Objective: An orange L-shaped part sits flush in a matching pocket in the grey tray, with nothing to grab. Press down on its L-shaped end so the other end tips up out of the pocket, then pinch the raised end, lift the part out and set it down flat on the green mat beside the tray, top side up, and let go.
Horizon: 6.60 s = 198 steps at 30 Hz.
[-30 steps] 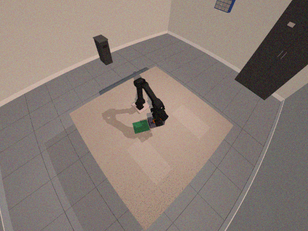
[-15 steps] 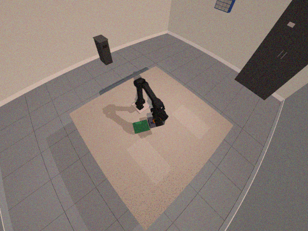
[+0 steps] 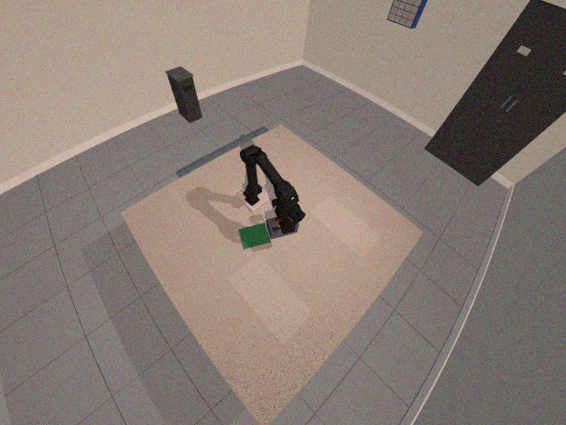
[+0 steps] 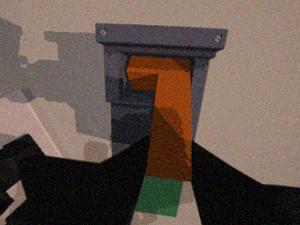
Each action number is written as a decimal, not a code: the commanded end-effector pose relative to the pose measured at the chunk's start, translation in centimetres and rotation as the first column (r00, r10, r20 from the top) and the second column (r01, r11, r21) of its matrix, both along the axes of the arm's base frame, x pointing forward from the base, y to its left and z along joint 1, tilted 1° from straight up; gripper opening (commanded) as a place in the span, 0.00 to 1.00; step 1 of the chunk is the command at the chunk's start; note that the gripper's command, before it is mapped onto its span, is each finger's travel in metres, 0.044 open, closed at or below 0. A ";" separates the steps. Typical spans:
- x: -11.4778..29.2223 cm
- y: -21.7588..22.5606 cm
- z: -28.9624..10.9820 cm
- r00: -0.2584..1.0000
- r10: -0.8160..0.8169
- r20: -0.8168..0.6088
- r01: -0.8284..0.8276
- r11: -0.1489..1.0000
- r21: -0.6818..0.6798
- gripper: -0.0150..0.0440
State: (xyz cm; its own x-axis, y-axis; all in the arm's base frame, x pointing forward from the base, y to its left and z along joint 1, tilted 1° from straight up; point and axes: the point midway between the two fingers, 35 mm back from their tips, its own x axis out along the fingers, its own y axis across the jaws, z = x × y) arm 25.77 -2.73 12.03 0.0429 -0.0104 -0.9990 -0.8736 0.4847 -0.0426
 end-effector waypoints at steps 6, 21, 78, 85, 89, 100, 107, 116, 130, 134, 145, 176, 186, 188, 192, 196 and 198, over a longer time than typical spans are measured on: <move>0.0 0.0 1.5 1.000 0.005 0.001 -0.005 1.000 0.001 0.25; -0.2 0.1 3.9 1.000 0.005 0.001 -0.005 1.000 0.001 0.25; -6.7 -10.1 6.0 1.000 0.005 -0.006 -0.005 1.000 -0.010 0.25; -8.2 -12.2 6.0 1.000 0.005 -0.007 -0.005 1.000 -0.012 0.25; -9.2 -13.4 6.0 1.000 0.005 -0.008 -0.005 1.000 -0.013 0.25; -9.5 -13.8 5.3 1.000 0.005 -0.009 -0.005 1.000 -0.013 0.25; -9.5 -13.8 4.3 1.000 0.005 -0.009 -0.005 1.000 -0.013 0.25; -9.5 -13.9 2.9 1.000 0.005 -0.009 -0.005 1.000 -0.013 0.25; -9.4 -13.9 0.8 1.000 0.005 -0.009 -0.005 1.000 -0.013 0.25; -9.4 -13.9 0.2 1.000 0.005 -0.009 -0.005 1.000 -0.013 0.25; -9.3 -14.0 -1.5 1.000 0.005 -0.009 -0.005 1.000 -0.013 0.25; -9.2 -14.1 -0.2 1.000 0.002 -0.010 -0.002 1.000 -0.015 0.83; -9.6 -13.8 6.8 1.000 0.005 -0.009 -0.005 1.000 -0.013 0.93; -9.4 -14.0 6.3 1.000 -0.001 0.000 0.001 1.000 -0.026 0.93; -9.4 -14.0 6.3 1.000 -0.001 0.000 0.001 1.000 -0.026 0.93; -9.4 -14.0 6.3 1.000 -0.001 0.000 0.001 1.000 -0.026 0.93; -9.4 -14.0 6.3 1.000 -0.001 0.000 0.001 1.000 -0.026 0.93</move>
State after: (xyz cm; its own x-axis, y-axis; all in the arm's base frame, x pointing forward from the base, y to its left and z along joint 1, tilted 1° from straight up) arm 16.31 -16.70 18.38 0.0418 -0.0356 -0.9985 -0.8732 0.4845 -0.0539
